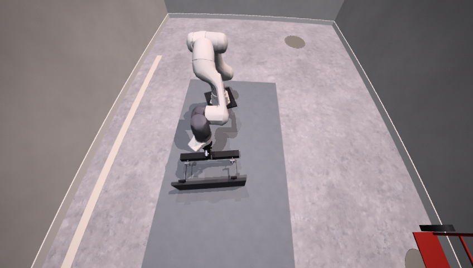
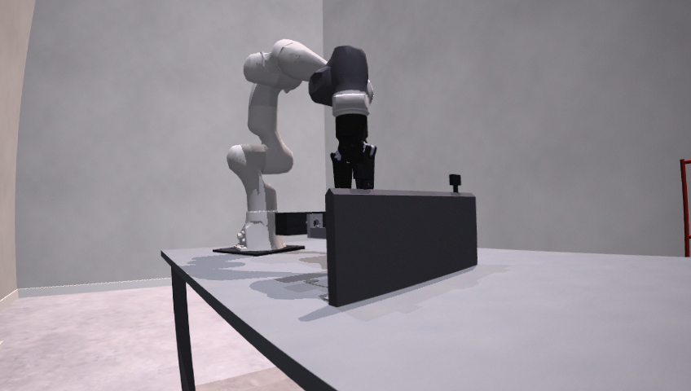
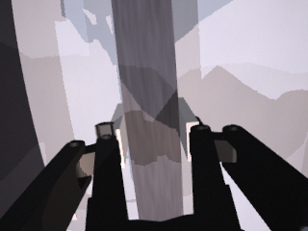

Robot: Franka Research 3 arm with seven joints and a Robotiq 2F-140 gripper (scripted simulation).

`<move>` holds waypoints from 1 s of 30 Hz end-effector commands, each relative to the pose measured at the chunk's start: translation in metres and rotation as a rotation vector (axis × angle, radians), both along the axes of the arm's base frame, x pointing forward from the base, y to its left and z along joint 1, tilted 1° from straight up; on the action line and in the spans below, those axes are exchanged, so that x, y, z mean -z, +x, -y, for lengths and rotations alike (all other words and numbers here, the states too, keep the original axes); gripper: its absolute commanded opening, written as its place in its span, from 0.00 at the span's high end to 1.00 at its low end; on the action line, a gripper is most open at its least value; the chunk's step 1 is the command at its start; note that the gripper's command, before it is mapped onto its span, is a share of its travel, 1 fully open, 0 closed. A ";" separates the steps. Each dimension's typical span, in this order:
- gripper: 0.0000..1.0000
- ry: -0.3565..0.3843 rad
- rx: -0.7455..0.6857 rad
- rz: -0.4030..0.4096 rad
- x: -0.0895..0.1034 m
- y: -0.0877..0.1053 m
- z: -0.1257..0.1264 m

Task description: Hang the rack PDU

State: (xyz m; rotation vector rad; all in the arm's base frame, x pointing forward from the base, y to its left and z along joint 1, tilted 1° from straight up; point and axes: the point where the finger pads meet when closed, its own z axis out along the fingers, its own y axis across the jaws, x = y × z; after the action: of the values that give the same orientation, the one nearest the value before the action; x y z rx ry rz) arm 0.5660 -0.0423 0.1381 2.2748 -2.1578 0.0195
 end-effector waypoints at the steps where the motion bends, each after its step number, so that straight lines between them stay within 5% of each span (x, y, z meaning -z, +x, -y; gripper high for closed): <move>1: 1.00 -0.003 0.006 0.006 -0.003 0.003 0.001; 30: 1.00 -0.003 0.007 0.006 -0.003 0.016 0.001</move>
State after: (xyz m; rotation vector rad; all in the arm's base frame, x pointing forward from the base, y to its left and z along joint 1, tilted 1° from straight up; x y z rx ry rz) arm 0.5776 -0.0431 0.1384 2.2737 -2.1610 0.0221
